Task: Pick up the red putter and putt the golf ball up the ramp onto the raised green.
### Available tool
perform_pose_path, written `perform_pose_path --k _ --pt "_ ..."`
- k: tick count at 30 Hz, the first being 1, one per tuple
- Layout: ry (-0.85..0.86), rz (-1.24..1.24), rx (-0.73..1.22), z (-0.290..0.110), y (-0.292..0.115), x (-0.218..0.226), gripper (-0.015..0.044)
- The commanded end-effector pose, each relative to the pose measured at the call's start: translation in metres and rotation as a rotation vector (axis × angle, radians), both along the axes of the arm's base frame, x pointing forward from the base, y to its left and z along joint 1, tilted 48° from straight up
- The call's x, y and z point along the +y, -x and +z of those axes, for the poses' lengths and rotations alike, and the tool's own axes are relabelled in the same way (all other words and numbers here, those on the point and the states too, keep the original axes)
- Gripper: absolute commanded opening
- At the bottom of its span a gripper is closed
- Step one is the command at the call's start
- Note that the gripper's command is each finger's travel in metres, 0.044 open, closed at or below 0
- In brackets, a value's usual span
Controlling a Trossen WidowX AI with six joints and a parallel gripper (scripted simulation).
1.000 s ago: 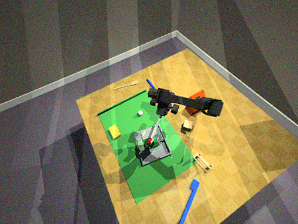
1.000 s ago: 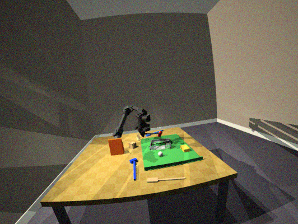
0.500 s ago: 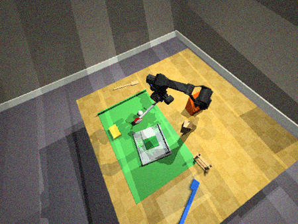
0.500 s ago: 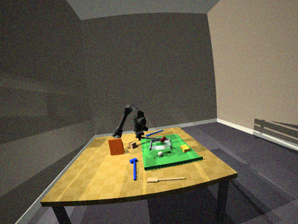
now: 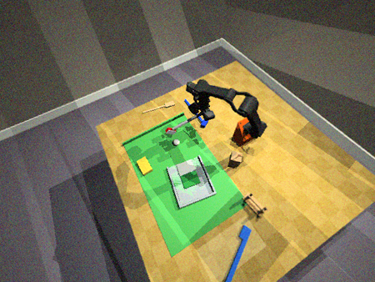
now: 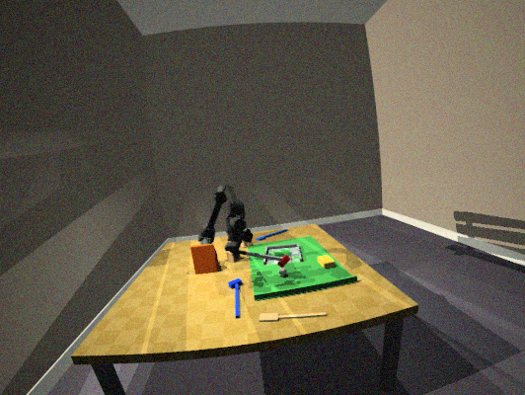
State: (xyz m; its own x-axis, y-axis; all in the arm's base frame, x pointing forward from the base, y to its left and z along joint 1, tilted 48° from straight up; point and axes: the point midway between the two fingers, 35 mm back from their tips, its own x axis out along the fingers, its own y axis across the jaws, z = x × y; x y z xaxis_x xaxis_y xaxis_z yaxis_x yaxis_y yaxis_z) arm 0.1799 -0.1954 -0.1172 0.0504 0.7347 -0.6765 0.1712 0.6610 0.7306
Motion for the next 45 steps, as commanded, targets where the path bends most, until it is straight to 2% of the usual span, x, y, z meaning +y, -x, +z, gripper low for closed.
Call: perform_pose_path --k 1,11,45 --pt "0.012 -0.017 0.01 -0.004 0.001 -0.005 0.0" --pt "0.011 -0.017 0.009 -0.03 -0.002 0.023 0.0" --pt "0.012 -0.005 0.011 -0.05 -0.002 0.043 0.0"
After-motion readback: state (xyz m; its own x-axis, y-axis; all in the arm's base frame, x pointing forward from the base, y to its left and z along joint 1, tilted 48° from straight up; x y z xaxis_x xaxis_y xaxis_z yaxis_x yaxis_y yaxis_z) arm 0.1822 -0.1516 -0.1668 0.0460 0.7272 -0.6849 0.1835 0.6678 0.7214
